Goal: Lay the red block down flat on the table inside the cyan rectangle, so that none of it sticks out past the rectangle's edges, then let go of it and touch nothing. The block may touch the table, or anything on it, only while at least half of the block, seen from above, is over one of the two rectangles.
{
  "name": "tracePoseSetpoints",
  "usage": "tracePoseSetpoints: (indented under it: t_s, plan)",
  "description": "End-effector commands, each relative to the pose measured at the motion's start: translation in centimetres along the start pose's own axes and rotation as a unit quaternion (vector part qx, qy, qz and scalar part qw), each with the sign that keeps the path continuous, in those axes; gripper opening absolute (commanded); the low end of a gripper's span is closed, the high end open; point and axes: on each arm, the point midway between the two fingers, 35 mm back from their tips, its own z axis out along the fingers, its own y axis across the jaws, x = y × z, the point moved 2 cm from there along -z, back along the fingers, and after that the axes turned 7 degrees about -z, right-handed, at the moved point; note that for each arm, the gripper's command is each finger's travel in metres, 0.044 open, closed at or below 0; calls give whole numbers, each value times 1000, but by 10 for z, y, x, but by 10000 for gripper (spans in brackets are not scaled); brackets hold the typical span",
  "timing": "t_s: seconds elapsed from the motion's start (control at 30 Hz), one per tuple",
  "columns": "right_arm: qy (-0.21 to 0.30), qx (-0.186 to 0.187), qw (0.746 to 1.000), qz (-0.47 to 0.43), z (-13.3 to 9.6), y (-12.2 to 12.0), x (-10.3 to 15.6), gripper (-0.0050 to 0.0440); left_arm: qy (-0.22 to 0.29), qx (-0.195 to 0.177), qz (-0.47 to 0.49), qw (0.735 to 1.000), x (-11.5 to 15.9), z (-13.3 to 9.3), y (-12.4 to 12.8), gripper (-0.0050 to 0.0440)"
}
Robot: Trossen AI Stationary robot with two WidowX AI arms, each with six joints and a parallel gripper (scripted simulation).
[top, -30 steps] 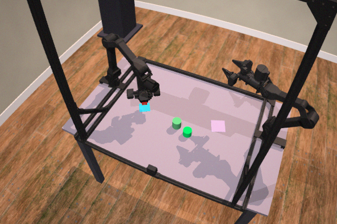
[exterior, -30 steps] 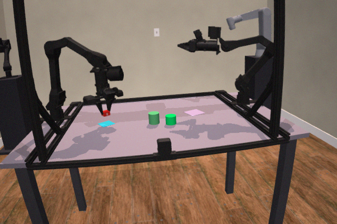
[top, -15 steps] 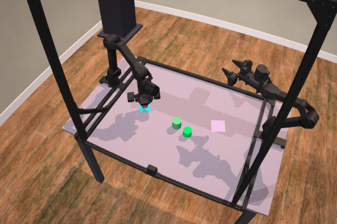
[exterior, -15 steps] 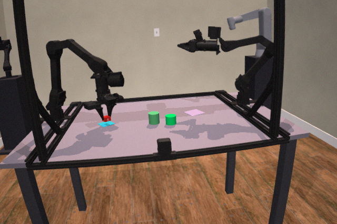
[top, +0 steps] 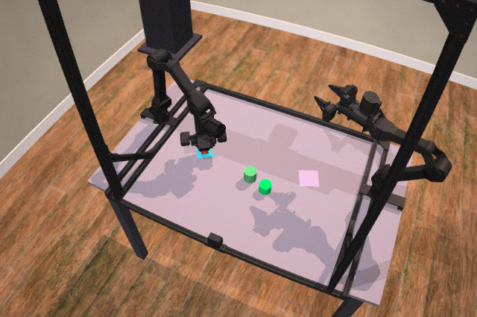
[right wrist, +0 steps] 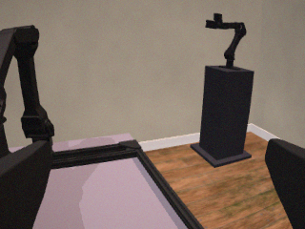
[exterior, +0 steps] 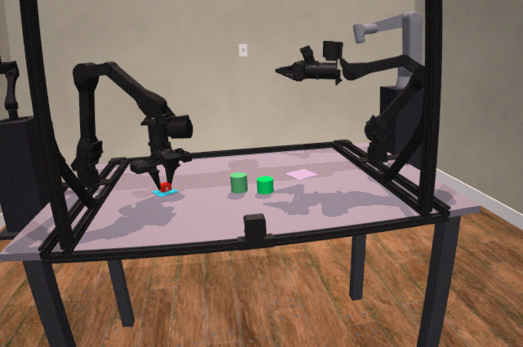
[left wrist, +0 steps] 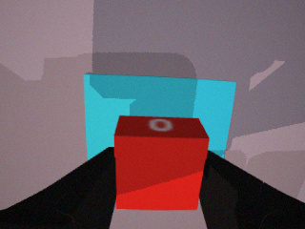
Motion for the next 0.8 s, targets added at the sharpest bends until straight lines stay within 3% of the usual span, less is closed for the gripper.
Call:
tracePoseSetpoints:
  t_s: [0.0,0.33,0.6,0.67,0.77]
  plan:
    - [-2,2,1000,1,0,-1,-1,440,2,1,1,1000,1,2,0,0]
    - [-2,2,1000,1,0,-1,-1,440,2,1,1,1000,0,2,0,0]
    - [-2,2,1000,1,0,-1,-1,440,2,1,0,1000,0,1,0,192]
    - [-2,2,1000,1,0,-1,-1,440,2,1,0,1000,0,1,0,192]
    - [-2,2,1000,1,0,-1,-1,440,2,1,0,1000,0,1,0,264]
